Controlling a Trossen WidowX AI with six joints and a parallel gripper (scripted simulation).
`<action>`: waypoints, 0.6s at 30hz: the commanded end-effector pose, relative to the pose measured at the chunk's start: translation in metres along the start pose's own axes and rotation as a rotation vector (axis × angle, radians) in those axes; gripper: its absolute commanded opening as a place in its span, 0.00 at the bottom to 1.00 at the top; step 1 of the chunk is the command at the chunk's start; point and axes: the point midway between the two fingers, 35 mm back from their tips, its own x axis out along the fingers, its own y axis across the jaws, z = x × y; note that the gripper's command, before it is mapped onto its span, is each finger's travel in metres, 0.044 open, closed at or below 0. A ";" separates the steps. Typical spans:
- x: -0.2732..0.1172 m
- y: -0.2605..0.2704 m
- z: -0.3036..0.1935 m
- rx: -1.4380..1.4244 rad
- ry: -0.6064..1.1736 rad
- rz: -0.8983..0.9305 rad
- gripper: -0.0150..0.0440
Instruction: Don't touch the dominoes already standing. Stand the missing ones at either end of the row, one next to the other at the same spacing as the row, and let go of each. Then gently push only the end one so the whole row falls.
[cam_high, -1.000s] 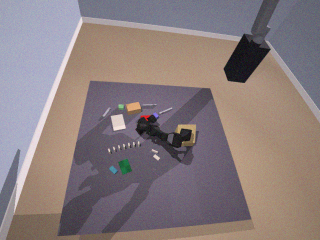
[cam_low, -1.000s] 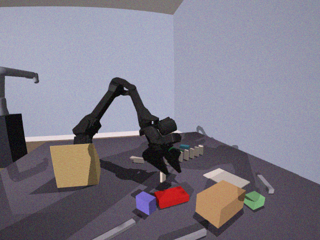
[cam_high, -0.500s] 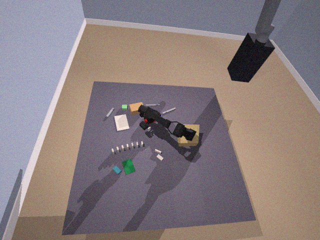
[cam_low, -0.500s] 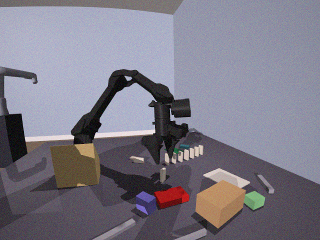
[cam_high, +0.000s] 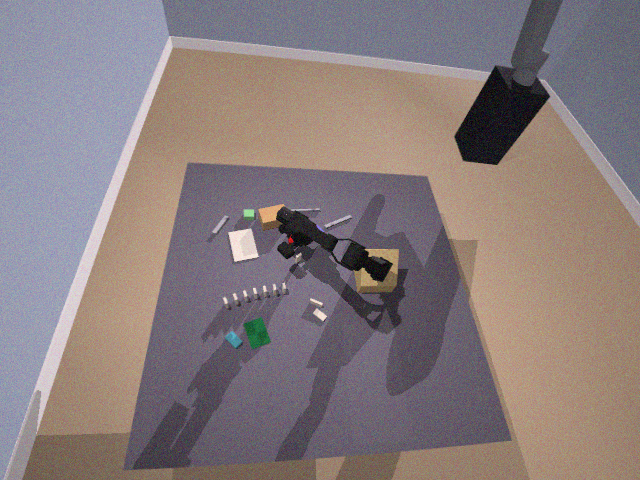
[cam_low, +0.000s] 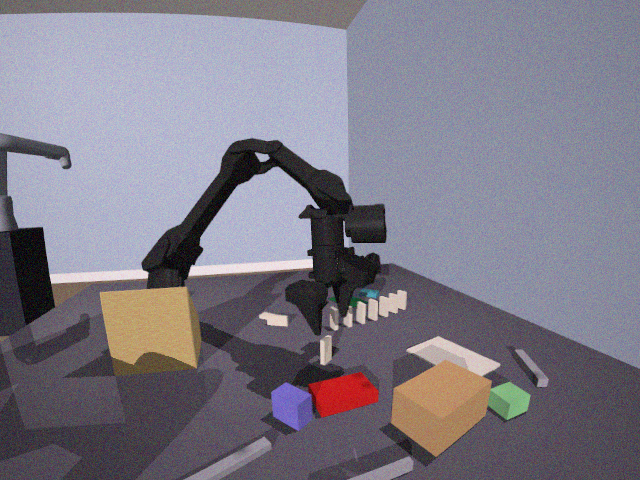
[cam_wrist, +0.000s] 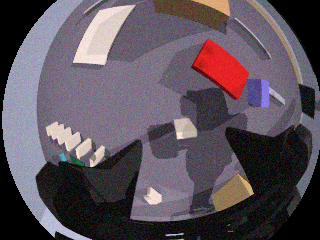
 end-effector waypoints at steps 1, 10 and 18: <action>0.034 -0.004 -0.008 0.011 0.034 -0.010 1.00; 0.042 -0.004 -0.010 0.011 0.034 -0.010 1.00; 0.051 -0.004 -0.010 0.011 0.035 -0.009 1.00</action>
